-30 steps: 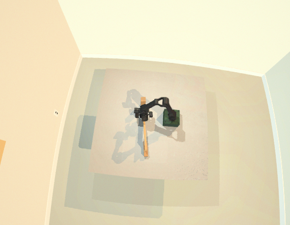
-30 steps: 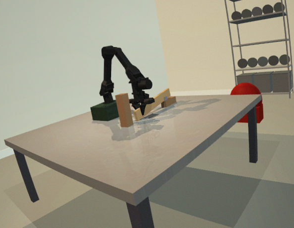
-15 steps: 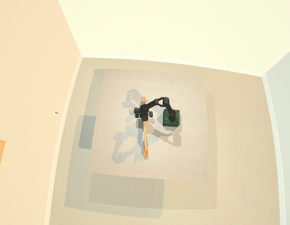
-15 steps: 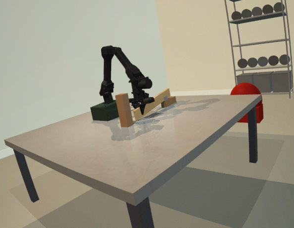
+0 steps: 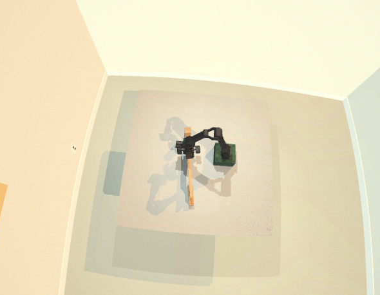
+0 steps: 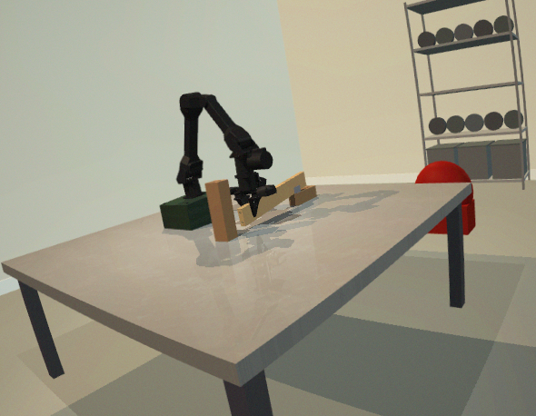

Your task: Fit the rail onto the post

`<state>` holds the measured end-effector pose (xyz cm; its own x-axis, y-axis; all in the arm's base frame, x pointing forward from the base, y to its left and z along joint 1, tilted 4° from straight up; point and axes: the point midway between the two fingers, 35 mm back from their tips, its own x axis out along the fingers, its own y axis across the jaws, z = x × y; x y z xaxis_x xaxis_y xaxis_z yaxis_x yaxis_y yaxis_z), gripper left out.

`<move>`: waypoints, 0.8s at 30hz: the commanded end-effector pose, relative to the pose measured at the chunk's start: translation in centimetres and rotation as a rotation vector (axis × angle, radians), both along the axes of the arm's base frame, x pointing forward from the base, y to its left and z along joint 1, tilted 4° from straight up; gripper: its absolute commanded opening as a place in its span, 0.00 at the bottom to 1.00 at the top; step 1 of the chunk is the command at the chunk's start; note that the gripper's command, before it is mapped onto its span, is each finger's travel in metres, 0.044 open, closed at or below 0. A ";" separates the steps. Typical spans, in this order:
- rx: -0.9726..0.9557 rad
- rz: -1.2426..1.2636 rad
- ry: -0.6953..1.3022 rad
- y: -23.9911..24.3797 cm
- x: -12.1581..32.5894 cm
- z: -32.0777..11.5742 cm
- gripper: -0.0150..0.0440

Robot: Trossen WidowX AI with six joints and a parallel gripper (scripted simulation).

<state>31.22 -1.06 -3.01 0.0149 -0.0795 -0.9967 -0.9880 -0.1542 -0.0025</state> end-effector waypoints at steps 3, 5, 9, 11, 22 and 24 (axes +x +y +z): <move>0.006 0.000 -0.006 0.2 0.2 0.6 0.25; 0.006 0.000 -0.006 0.2 0.2 0.7 0.25; 0.006 0.000 -0.006 0.2 0.2 0.9 0.25; 0.006 0.000 -0.006 0.2 0.2 1.0 0.25; 0.006 0.000 -0.007 0.2 0.2 1.6 0.25; 0.006 0.000 -0.007 0.2 0.2 1.7 0.25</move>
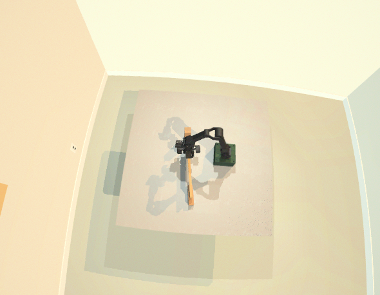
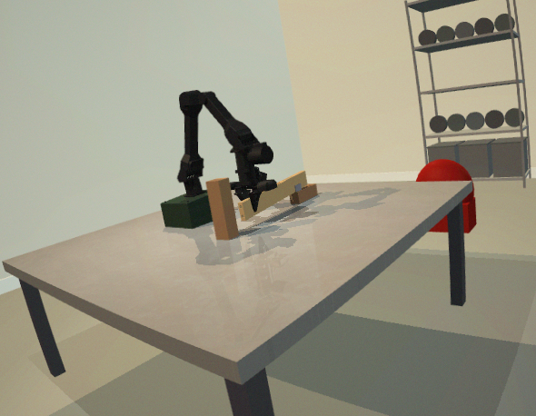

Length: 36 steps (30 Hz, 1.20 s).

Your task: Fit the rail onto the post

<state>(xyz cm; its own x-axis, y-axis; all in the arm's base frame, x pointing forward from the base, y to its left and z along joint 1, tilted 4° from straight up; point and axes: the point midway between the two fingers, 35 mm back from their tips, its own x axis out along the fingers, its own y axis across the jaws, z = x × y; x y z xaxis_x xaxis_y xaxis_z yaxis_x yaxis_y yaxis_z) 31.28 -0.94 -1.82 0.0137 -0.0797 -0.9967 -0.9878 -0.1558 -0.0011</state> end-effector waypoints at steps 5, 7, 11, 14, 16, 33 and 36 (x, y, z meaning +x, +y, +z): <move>0.007 -0.002 -0.008 0.2 0.2 0.7 0.25; 0.007 -0.002 -0.008 0.2 0.2 0.8 0.25; 0.007 -0.002 -0.008 0.2 0.2 1.0 0.25; 0.007 -0.002 -0.008 0.2 0.2 1.2 0.25; 0.007 -0.002 -0.008 0.2 0.2 1.3 0.25; 0.007 -0.002 -0.008 0.3 0.2 2.1 0.25; 0.007 -0.002 -0.008 0.3 0.2 2.3 0.25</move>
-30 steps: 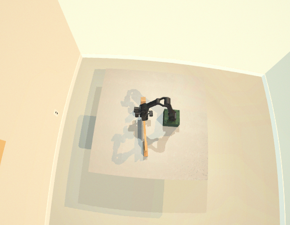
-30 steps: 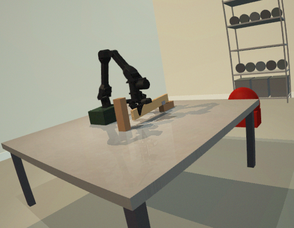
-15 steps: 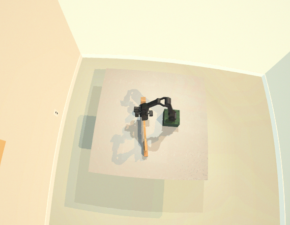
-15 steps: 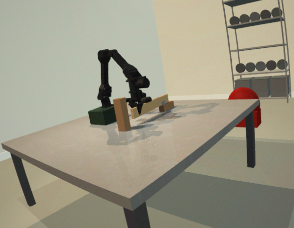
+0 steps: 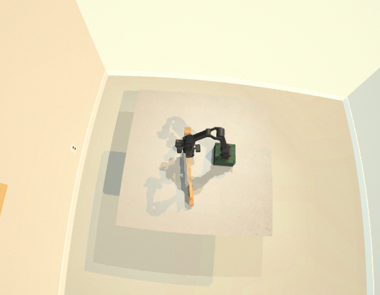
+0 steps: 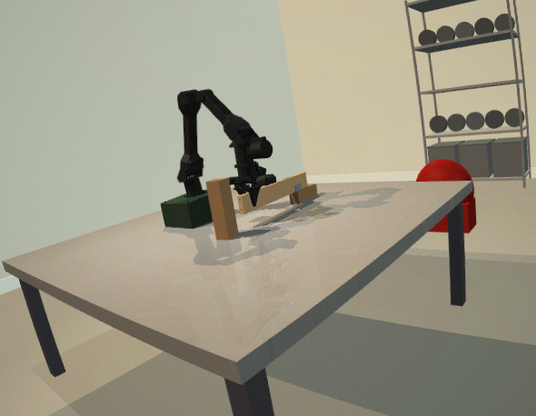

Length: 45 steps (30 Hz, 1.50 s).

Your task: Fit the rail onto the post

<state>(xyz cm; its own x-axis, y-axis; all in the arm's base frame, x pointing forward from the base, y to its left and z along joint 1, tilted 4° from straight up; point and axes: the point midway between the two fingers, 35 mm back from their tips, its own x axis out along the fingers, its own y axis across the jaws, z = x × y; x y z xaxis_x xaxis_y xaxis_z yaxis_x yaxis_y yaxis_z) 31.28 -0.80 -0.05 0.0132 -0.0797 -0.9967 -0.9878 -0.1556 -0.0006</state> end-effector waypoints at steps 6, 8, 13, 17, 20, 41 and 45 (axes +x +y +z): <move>0.007 -0.001 -0.009 0.1 0.2 0.6 0.25; 0.007 -0.001 -0.009 0.1 0.2 0.5 0.25; 0.007 -0.001 -0.009 0.1 0.2 0.2 0.25; 0.007 -0.001 -0.008 0.1 0.2 0.0 0.25; 0.007 -0.001 -0.008 0.1 0.1 0.0 0.25; 0.007 -0.001 -0.008 0.1 0.0 0.2 0.25; 0.007 -0.001 -0.008 0.1 0.0 0.1 0.25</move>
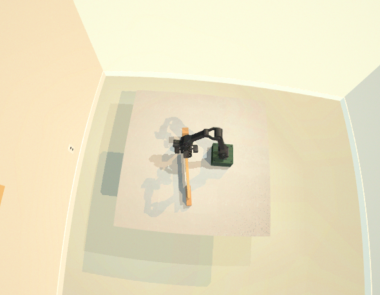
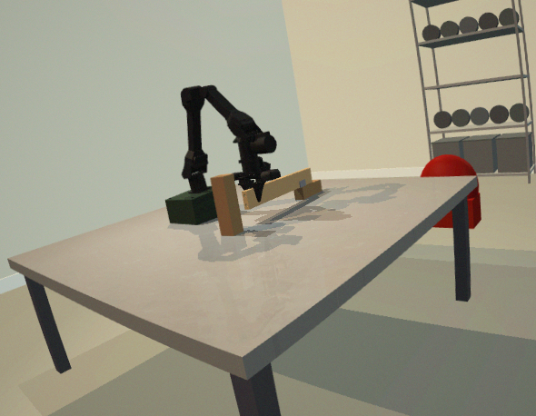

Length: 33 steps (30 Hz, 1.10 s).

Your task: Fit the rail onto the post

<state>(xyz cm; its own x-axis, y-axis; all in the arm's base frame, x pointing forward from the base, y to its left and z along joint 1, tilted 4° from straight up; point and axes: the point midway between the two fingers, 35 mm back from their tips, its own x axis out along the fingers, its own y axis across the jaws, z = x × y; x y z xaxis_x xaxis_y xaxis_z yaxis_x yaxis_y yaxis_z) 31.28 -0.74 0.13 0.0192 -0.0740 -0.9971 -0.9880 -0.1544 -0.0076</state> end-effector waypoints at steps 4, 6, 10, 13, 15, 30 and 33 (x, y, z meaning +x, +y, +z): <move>0.001 0.000 -0.002 0.0 0.0 -0.2 0.25; 0.001 0.000 -0.002 0.0 0.0 -0.2 0.25; 0.001 0.000 -0.002 -0.1 0.0 -0.1 0.25; 0.001 0.000 -0.002 -0.2 0.0 -0.1 0.25; 0.001 0.000 -0.002 -0.2 0.0 -0.1 0.25; 0.000 0.000 -0.002 -0.6 0.1 0.2 0.25; 0.000 0.000 -0.002 -0.7 0.1 0.2 0.25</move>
